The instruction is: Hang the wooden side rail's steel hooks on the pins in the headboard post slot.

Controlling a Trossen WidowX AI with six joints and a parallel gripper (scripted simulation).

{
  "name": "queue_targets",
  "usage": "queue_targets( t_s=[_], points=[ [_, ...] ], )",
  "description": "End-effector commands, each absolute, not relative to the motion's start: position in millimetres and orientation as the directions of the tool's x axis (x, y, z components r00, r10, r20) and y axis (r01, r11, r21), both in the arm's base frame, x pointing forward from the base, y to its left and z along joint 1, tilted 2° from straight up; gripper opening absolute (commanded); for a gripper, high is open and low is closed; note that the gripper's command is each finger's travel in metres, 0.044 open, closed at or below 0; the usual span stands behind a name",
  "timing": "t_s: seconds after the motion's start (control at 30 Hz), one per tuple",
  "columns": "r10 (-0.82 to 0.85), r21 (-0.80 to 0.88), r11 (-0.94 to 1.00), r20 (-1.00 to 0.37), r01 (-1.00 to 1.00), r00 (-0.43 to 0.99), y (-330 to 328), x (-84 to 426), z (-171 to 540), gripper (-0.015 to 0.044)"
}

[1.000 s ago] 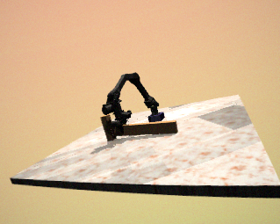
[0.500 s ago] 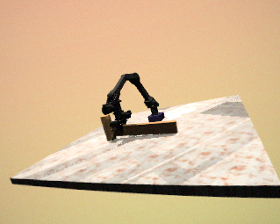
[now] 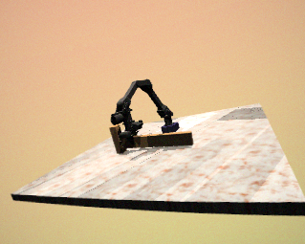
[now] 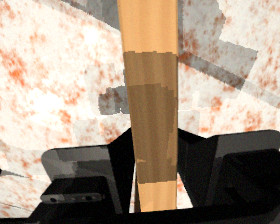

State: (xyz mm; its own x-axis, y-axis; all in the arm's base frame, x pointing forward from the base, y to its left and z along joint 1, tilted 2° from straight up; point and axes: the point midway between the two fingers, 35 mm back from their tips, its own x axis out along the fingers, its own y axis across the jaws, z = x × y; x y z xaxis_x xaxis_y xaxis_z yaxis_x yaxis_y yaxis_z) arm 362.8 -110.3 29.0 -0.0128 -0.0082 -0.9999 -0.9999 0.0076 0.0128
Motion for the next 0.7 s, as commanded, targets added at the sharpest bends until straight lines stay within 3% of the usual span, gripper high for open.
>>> queue_targets(
  t_s=[0.0,0.67],
  points=[
    [-0.014,0.005,0.003,-1.000,-1.000,-0.005,-112.1,365.6,32.5,0.0000],
    [-0.014,0.005,0.003,-1.000,-1.000,-0.005,-114.4,364.6,31.2,0.0000]
  ],
)
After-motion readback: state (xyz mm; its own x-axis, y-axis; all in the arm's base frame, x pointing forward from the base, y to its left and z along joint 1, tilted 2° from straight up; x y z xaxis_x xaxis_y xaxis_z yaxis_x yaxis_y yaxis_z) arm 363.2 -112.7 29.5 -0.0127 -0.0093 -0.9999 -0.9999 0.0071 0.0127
